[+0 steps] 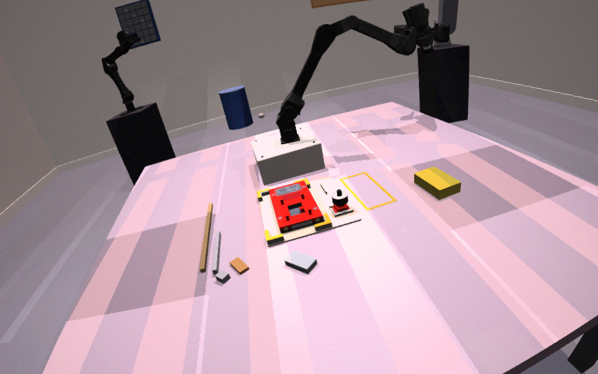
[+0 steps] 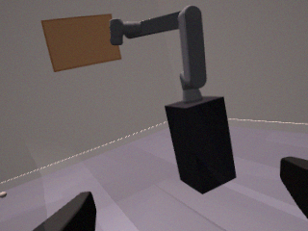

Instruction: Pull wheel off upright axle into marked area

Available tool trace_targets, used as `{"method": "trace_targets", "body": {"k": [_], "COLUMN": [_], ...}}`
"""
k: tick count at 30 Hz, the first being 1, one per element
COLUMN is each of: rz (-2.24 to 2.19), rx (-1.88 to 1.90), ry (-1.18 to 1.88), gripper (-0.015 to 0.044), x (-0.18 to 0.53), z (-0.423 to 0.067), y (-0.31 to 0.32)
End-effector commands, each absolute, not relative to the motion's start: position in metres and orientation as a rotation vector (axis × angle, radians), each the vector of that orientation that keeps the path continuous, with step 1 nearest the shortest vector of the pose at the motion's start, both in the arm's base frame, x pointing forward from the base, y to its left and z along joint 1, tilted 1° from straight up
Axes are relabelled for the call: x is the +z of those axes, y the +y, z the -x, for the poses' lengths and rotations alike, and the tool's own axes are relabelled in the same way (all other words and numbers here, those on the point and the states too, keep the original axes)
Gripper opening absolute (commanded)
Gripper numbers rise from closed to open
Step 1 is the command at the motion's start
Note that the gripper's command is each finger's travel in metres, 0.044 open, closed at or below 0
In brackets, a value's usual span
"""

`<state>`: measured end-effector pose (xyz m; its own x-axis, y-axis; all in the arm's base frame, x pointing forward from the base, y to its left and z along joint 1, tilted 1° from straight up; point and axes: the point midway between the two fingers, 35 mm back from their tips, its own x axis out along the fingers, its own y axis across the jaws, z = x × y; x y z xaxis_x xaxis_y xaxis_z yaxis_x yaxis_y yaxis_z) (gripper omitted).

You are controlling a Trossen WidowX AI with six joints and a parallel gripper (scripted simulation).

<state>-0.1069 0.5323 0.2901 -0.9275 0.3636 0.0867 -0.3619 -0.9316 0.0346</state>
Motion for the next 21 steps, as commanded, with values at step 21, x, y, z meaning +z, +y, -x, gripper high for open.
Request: {"method": "trace_targets", "body": {"k": [21], "rz": [-0.305], "rx": [2.087], "ry": [0.776], "gripper": [0.0300], "x": [0.247], "z": [-0.069], "y": [0.563]}}
